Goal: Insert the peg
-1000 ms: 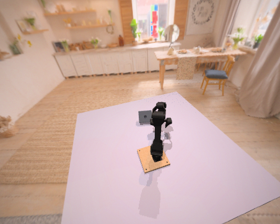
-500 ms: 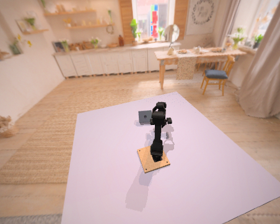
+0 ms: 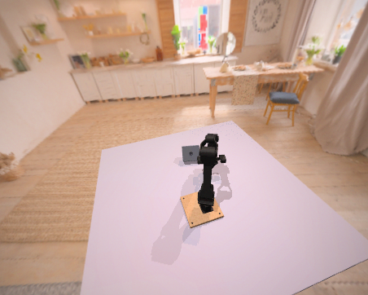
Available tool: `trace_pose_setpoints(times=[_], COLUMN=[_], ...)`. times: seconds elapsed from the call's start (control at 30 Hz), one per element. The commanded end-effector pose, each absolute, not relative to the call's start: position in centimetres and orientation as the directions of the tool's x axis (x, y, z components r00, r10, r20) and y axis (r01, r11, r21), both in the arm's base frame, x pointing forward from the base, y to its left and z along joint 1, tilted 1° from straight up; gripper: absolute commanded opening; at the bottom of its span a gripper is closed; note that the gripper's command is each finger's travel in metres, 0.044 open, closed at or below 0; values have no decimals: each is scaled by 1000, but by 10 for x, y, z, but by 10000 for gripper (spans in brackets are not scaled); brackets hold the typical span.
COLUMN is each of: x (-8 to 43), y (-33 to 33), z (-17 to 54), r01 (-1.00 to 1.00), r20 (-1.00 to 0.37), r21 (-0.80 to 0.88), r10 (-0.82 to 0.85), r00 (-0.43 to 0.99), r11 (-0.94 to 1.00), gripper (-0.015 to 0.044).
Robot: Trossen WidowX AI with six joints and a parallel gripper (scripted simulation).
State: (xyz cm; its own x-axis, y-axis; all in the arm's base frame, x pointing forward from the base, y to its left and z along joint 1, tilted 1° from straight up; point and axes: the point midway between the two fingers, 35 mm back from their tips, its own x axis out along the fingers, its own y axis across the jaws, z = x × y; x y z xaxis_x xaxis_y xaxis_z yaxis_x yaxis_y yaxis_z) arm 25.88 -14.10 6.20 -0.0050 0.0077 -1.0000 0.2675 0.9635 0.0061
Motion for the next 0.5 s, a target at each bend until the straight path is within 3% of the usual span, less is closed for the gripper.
trace_pose_setpoints(times=[0.0,0.47], x=[262,262], y=[-143,-142], z=[78,129], r01=[268,271], r20=[-1000,-1000], r21=[2,1], r10=[1,-1], r00=[6,5], r11=[963,963], gripper=[0,0])
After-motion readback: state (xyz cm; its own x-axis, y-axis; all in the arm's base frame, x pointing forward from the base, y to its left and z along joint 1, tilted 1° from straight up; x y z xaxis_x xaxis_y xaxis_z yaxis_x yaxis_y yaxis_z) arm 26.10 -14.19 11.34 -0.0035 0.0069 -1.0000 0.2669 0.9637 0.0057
